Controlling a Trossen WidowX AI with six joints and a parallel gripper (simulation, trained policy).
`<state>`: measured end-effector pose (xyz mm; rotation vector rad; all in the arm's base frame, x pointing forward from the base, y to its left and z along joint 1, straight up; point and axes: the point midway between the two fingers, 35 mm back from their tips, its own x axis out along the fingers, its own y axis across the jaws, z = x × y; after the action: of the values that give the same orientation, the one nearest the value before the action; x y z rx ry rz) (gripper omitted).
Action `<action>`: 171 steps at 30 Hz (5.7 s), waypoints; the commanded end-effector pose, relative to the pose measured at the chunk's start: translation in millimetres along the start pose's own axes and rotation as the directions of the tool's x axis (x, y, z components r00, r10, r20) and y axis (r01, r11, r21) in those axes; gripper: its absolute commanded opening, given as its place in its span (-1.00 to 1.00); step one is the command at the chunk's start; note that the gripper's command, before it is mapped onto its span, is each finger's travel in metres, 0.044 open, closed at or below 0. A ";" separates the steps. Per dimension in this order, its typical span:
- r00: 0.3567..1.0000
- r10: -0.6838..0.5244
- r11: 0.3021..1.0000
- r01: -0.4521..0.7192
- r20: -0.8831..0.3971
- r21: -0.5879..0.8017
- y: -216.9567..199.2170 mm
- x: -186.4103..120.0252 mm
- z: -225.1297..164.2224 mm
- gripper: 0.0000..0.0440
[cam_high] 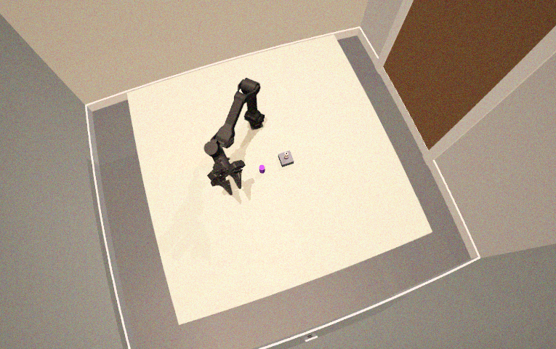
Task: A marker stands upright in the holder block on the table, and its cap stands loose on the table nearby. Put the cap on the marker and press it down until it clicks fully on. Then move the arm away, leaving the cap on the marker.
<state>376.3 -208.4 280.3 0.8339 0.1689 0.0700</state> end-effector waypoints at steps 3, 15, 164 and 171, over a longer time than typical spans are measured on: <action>1.000 -0.026 1.000 0.027 -0.011 0.008 8.1 2.8 1.5 0.41; 0.993 -0.097 0.993 0.101 -0.065 0.056 15.9 8.7 -6.6 0.43; -0.009 -0.694 0.438 0.788 -0.719 -0.433 -37.5 -59.0 -246.6 0.35; -0.041 -0.689 0.453 0.755 -0.724 -0.474 -48.0 -60.4 -261.9 0.27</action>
<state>272.4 -57.9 85.8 0.6042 1.6626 -0.5978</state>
